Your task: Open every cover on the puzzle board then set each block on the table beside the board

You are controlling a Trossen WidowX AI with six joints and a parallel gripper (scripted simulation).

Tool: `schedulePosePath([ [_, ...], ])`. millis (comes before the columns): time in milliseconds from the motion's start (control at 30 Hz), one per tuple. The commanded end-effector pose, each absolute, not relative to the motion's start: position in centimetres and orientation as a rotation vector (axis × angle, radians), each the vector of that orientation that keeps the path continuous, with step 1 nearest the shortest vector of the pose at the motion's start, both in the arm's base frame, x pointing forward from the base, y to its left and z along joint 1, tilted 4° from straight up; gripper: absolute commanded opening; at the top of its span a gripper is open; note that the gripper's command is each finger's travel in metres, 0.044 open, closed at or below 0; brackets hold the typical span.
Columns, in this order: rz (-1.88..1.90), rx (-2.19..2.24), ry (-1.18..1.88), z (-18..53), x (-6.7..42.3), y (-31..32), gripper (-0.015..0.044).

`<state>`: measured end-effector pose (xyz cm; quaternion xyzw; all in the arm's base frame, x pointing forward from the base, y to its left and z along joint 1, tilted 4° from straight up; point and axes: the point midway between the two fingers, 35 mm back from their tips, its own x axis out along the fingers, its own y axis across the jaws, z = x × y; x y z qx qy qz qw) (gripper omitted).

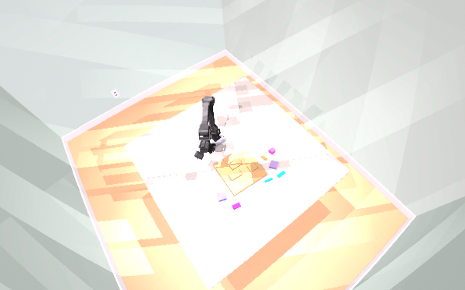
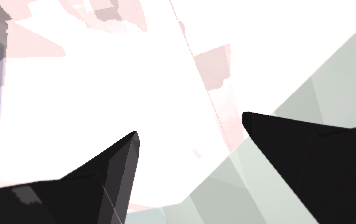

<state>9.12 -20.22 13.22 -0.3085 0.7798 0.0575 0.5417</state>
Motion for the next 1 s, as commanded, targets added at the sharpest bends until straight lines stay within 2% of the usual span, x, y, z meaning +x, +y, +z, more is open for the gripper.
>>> schedulePosePath([
  [0, 0.135, -0.731, 1.851, 13.2, 9.2, -20.2, 0.0374],
  [467, 0.045, -0.607, 1.732, 12.3, 15.2, -18.9, 0.0006],
  [967, 0.002, -0.471, 1.653, 10.9, 21.1, -15.7, 0.0000],
])
